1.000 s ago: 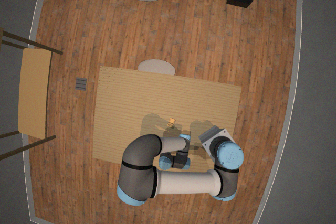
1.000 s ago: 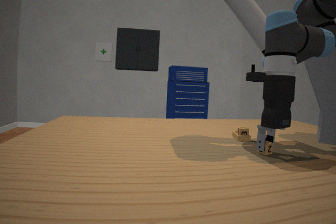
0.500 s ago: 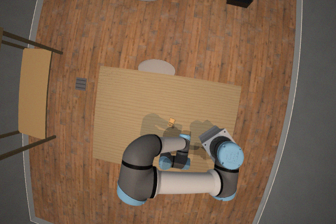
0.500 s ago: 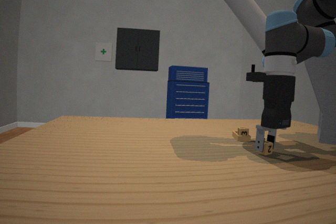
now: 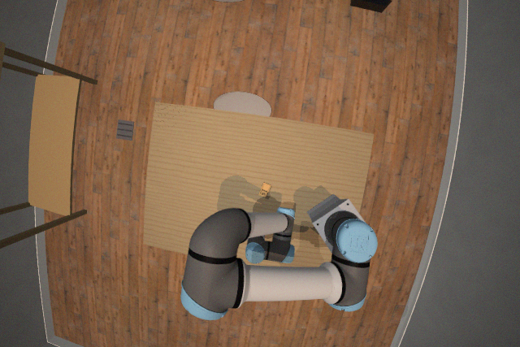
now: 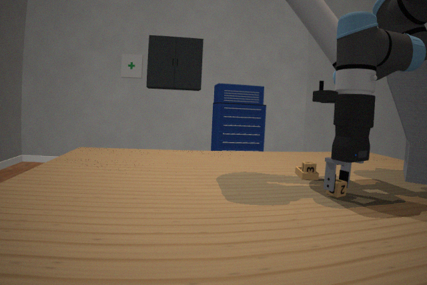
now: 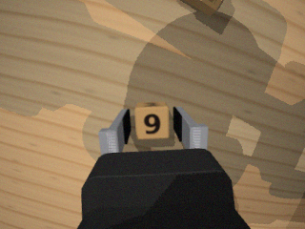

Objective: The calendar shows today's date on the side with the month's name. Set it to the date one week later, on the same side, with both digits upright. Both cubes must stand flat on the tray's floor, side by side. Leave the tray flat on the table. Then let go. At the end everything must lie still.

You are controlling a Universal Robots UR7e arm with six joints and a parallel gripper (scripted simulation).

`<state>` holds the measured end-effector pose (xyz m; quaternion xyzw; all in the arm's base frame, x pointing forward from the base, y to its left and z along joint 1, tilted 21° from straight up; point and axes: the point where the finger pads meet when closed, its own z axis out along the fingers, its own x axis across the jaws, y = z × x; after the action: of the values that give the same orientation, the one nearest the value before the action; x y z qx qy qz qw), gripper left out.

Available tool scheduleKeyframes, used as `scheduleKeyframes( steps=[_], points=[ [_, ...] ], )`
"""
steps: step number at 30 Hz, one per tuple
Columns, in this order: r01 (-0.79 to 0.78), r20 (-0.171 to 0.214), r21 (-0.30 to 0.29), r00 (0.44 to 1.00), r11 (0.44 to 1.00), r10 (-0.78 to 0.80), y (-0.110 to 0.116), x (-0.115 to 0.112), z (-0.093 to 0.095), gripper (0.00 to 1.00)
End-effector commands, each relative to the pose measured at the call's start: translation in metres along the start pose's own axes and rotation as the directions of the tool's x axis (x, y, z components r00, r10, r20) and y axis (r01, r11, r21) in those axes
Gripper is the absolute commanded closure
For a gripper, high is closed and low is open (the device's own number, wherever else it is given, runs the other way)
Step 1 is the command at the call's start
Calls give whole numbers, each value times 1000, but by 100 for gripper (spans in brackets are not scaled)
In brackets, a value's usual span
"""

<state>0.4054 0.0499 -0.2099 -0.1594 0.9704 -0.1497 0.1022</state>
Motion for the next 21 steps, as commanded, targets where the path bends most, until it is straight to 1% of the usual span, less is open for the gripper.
scheduleKeyframes(
  steps=[1, 7, 9, 16, 21],
  points=[
    [2, 1, 0, 1000, 1000, -2, 1, 1, -14, 13],
    [2, 1, 0, 1000, 1000, -2, 1, 1, -37, 13],
    [2, 1, 0, 1000, 1000, -2, 1, 1, -37, 13],
    [2, 1, 0, 1000, 1000, -2, 1, 1, -65, 13],
    [2, 1, 0, 1000, 1000, -2, 1, 1, -80, 13]
  ],
)
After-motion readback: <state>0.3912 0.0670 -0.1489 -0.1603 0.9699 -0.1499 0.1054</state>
